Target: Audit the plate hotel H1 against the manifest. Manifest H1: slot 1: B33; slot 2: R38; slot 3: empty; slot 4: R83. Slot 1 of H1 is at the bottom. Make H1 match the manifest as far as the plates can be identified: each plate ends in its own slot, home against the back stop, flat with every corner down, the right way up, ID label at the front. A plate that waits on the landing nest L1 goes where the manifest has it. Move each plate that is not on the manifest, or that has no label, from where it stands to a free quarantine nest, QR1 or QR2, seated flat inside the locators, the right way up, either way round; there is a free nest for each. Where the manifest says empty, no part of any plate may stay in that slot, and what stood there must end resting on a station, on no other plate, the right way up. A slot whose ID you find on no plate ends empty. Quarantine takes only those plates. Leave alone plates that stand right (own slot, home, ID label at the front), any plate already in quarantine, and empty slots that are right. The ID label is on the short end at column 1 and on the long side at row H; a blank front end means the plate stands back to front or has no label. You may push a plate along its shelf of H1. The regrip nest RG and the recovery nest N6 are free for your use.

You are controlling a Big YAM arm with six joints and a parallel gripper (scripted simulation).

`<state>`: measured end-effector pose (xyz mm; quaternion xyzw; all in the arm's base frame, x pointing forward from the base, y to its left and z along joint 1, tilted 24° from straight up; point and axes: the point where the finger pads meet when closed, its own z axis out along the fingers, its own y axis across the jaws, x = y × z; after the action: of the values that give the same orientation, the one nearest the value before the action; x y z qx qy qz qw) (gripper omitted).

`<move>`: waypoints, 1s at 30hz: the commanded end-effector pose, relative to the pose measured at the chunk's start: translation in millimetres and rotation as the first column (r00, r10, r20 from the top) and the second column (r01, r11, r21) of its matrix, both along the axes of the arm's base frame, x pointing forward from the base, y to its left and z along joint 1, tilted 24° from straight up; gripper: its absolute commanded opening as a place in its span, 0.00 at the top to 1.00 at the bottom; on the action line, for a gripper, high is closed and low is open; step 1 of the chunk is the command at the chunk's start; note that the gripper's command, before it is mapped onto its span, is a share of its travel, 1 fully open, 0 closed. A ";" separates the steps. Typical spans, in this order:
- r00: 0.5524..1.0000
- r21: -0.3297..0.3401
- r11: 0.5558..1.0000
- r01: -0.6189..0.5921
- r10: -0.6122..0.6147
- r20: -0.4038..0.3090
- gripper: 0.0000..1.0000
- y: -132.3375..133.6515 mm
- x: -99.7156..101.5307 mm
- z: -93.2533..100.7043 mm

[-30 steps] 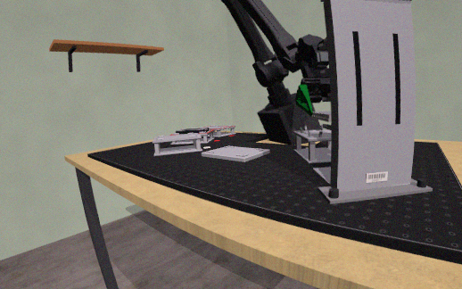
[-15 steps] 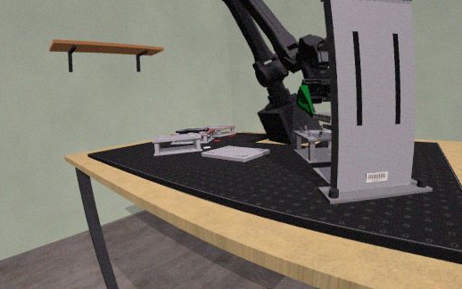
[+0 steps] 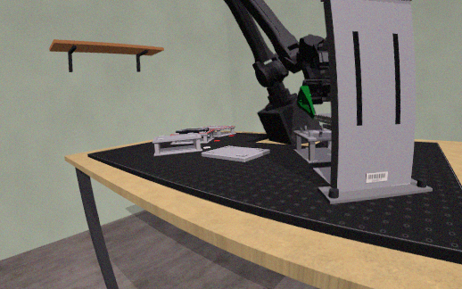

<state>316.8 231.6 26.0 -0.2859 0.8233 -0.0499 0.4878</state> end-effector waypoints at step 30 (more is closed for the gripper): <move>1.000 0.017 1.000 0.001 -0.002 0.026 0.14 15.5 29.2 4.8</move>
<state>332.9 239.4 25.0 -0.2856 0.8231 -0.0497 0.4884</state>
